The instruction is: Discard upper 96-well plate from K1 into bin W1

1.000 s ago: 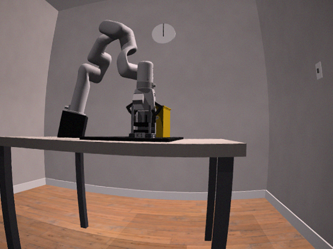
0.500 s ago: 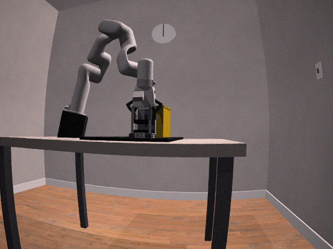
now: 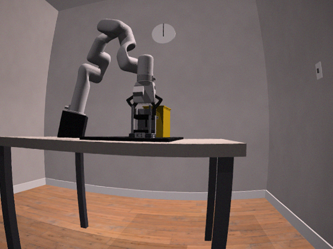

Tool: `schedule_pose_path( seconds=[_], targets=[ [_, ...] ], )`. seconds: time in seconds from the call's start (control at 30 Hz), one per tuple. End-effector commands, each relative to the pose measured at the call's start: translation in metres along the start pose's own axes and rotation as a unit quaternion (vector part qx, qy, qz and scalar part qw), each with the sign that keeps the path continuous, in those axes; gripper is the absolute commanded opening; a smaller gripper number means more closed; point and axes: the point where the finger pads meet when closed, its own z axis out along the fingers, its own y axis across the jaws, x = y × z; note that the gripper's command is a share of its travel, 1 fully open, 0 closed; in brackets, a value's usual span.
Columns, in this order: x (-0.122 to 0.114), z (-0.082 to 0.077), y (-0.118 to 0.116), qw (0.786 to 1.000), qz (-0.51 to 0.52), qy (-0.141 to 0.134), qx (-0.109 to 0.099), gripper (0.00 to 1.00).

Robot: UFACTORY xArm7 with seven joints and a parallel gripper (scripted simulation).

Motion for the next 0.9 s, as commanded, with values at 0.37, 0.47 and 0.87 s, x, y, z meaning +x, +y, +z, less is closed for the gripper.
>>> schedule_pose_path(
  seconds=[0.37, 0.47, 0.87],
  targets=[
    [0.001, -0.023, -0.001, 1.000, 0.000, 0.001, 0.002, 0.00],
    [0.001, -0.028, -0.001, 1.000, 0.000, 0.001, 0.002, 0.00],
    [0.001, -0.044, -0.001, 1.000, 0.000, 0.001, 0.002, 0.00]
  ],
)
